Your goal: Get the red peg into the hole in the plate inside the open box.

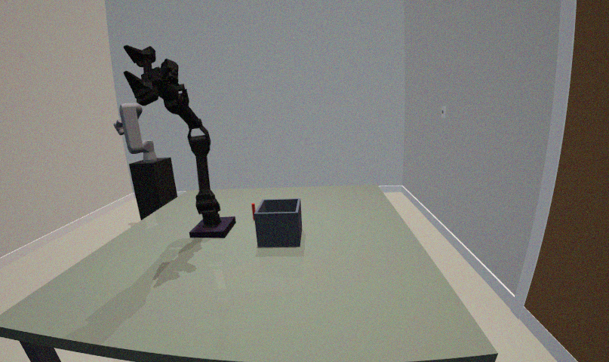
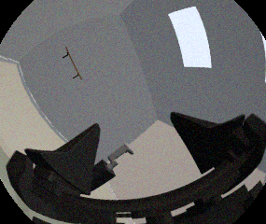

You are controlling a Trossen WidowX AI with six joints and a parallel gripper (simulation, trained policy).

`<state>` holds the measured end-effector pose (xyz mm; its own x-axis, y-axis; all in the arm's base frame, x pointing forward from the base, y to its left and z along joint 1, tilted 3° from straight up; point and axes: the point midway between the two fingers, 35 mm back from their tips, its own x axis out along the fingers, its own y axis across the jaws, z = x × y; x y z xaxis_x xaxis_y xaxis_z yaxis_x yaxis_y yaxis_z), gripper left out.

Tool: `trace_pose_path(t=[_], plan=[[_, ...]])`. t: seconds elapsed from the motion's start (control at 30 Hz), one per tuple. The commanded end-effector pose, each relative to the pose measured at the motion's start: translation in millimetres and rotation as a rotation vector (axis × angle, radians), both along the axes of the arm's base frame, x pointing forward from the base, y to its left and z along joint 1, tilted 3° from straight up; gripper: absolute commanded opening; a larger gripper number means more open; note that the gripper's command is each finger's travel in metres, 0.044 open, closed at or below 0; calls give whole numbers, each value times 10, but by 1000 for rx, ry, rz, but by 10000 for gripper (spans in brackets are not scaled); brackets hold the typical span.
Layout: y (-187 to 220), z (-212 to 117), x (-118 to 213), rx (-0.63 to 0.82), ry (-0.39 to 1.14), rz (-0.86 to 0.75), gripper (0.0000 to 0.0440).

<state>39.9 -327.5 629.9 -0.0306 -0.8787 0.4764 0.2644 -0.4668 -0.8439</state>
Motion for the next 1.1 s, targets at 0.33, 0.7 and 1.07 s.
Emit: trace_pose_path(t=[0.33, 0.7, 1.07], plan=[[145, -274, 555, 143, -294, 310, 440], [339, -509, 988, 289, -514, 531, 440], [602, -761, 1380, 466, -715, 718, 440]])
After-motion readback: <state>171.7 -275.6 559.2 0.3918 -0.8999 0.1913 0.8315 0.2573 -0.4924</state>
